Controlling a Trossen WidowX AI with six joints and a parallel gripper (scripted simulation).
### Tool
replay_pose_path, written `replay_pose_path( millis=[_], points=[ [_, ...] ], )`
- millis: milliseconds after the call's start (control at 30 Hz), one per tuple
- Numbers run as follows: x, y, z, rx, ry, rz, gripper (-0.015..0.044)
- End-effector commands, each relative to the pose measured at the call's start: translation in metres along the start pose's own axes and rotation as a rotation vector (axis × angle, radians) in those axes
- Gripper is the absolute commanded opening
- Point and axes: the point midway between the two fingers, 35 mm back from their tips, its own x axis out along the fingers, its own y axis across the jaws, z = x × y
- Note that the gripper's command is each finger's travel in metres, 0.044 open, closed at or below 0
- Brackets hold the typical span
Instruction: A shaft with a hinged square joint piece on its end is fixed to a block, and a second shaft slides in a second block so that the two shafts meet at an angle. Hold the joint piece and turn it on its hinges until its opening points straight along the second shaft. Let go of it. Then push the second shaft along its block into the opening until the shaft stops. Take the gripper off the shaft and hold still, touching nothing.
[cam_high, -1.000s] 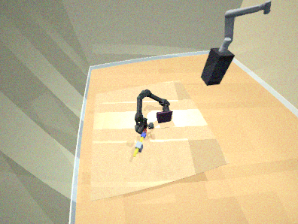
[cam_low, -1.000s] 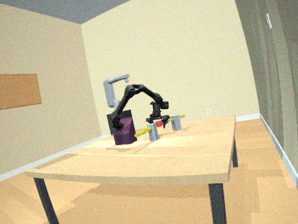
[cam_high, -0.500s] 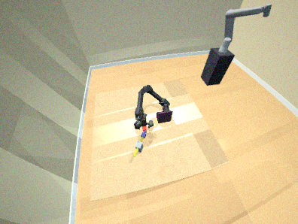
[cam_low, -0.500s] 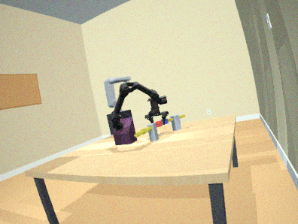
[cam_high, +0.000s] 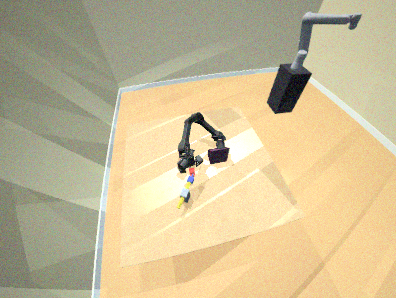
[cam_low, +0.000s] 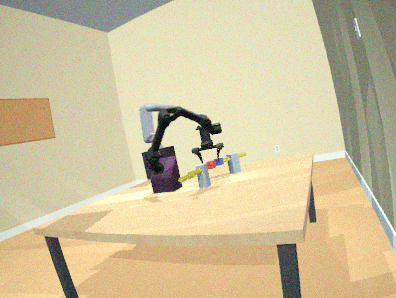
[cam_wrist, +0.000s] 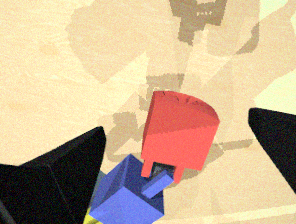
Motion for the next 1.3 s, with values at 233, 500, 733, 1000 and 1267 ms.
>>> replay_pose_path(
  millis=[233,500,733,1000,1267],
  points=[
    [-0.034,0.004,-0.001,-0.367,0.008,0.014,0.044],
    [-0.058,0.003,-0.001,-0.638,0.009,0.015,0.044],
    [-0.078,0.0,0.0,-0.874,0.01,0.014,0.044],
    [-0.101,-0.005,0.001,-1.144,0.01,0.013,0.044],
    [-0.108,-0.007,0.004,-1.228,0.01,0.012,0.044]
  ],
)
